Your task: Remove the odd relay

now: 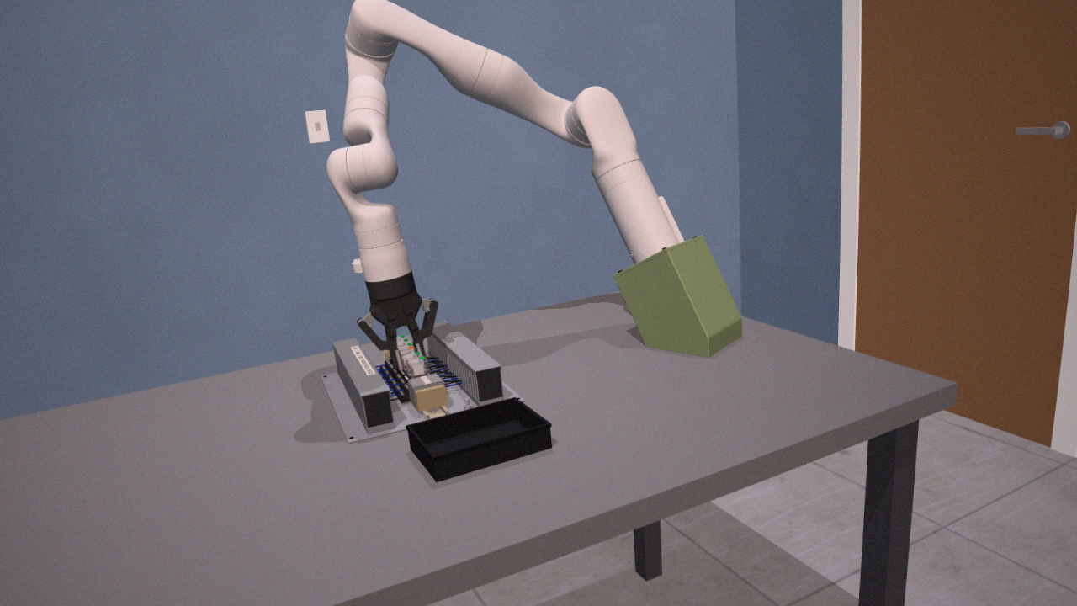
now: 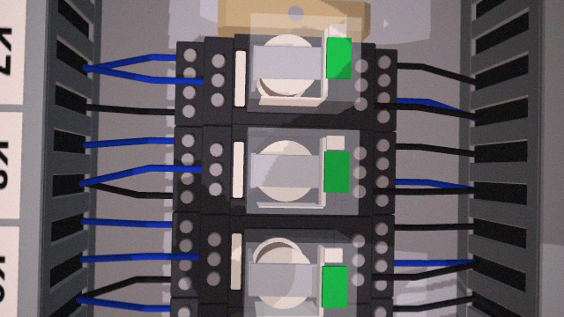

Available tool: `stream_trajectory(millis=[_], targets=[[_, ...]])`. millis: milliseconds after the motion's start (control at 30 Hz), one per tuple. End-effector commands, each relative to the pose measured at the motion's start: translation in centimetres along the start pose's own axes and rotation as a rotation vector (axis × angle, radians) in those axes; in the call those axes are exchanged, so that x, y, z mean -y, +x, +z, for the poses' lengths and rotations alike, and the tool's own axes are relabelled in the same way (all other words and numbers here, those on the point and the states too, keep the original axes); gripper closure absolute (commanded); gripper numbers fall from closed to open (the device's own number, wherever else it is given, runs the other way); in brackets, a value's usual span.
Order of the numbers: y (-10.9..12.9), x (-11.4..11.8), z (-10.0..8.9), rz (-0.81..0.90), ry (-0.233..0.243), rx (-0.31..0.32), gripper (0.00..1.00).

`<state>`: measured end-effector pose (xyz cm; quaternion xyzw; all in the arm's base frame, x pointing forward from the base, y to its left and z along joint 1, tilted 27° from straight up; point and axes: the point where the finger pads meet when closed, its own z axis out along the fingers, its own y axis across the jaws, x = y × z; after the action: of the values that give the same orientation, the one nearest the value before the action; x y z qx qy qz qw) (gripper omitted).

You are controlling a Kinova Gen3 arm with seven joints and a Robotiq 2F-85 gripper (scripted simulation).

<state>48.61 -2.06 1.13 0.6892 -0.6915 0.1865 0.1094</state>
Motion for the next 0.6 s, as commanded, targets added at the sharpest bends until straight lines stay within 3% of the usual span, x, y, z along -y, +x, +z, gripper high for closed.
stream_trajectory(millis=[0,567], targets=[[-0.05,0.08,-0.12,-0.001,0.015,0.001,1.00],[-0.05,0.00,-0.27,0.000,0.043,0.001,1.00]])
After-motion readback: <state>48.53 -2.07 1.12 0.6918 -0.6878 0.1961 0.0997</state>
